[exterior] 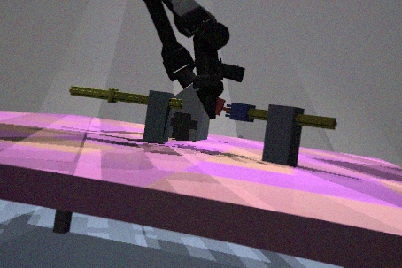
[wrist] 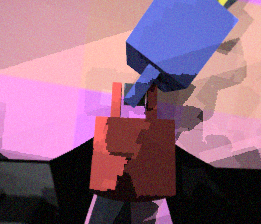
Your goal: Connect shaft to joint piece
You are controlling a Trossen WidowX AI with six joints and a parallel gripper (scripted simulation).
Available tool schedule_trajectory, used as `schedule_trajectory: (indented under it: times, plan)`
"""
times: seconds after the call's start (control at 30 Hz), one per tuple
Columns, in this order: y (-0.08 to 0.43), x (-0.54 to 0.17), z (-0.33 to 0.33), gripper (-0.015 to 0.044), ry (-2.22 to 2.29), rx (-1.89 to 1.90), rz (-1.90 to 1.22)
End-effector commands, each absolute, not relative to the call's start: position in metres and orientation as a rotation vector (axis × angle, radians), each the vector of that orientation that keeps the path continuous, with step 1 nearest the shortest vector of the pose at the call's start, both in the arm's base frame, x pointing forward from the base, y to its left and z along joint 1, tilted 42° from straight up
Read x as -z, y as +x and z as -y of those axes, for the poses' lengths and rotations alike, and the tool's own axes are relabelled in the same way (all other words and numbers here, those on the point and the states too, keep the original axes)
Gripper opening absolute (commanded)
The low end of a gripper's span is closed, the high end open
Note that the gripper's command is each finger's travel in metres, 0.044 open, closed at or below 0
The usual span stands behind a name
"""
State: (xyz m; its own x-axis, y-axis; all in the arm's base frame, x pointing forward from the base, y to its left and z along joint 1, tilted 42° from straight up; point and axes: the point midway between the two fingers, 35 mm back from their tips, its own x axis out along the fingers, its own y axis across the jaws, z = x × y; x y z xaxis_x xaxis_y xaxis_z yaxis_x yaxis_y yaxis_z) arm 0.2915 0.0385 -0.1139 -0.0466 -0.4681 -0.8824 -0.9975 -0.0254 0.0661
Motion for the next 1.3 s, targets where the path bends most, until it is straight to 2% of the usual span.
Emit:
schedule_trajectory:
  times: [0.0,0.83,1.0,1.1,1.27]
  plan:
    - [0.2910,0.1145,-0.0376,0.0000,-1.543,-1.016,-1.573]
    - [0.2911,0.1144,-0.0377,0.0000,-1.544,-1.017,-1.571]
    - [0.2911,0.1144,-0.0377,0.0131,-1.544,-1.017,-1.571]
    - [0.2911,0.1144,-0.0377,0.0147,-1.544,-1.017,-1.571]
    - [0.2911,0.1144,-0.0377,0.0278,-1.544,-1.017,-1.571]
